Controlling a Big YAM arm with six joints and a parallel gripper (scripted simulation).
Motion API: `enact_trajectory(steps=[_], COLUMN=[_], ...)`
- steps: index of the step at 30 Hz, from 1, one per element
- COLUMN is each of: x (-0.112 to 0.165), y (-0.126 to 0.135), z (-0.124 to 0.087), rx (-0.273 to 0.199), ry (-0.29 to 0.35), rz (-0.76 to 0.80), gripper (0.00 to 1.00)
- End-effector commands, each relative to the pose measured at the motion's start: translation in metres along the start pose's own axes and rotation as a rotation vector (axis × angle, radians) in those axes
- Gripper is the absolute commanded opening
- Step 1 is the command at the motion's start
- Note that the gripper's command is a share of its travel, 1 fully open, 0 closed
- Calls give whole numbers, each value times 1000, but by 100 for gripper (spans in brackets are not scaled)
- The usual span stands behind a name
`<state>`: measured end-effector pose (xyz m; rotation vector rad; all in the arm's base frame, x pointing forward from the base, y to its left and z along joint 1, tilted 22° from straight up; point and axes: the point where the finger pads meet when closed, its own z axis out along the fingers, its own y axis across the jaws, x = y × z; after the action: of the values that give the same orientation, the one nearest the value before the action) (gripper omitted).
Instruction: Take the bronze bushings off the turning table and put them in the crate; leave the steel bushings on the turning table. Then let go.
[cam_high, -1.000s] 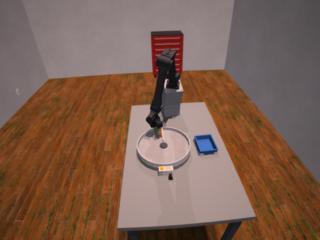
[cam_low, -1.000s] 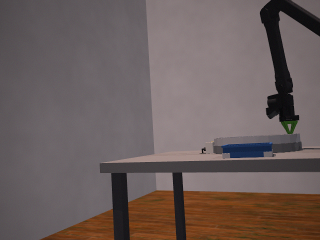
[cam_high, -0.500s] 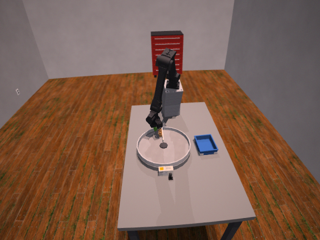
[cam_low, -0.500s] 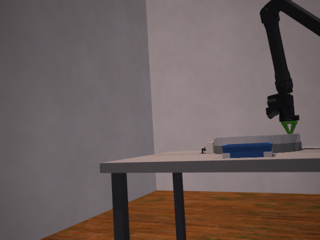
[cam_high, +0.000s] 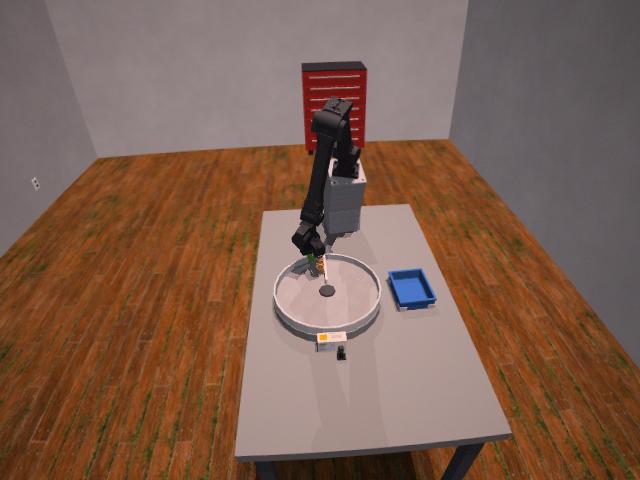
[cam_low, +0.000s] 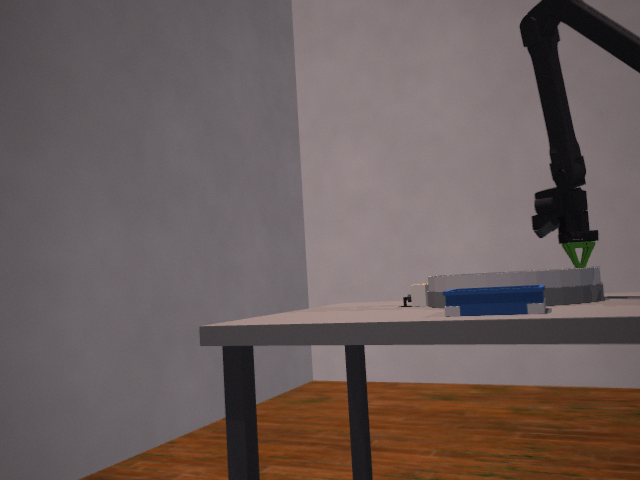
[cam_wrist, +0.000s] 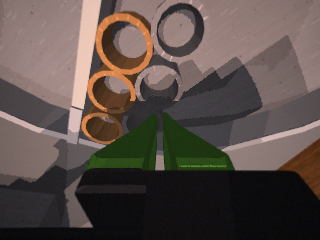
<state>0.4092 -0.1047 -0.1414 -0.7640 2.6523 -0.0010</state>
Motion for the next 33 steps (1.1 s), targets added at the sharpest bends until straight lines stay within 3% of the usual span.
enact_trajectory(steps=[1,6,18,33], x=[-4,-3,0,-4], y=[3,-2,-4,-10], z=[-5,-13,-62,-67], rx=[-6,3,8,22], ry=[-8,-11,-10,-20], rz=[5,4,2,-2], gripper=[0,0,0,0])
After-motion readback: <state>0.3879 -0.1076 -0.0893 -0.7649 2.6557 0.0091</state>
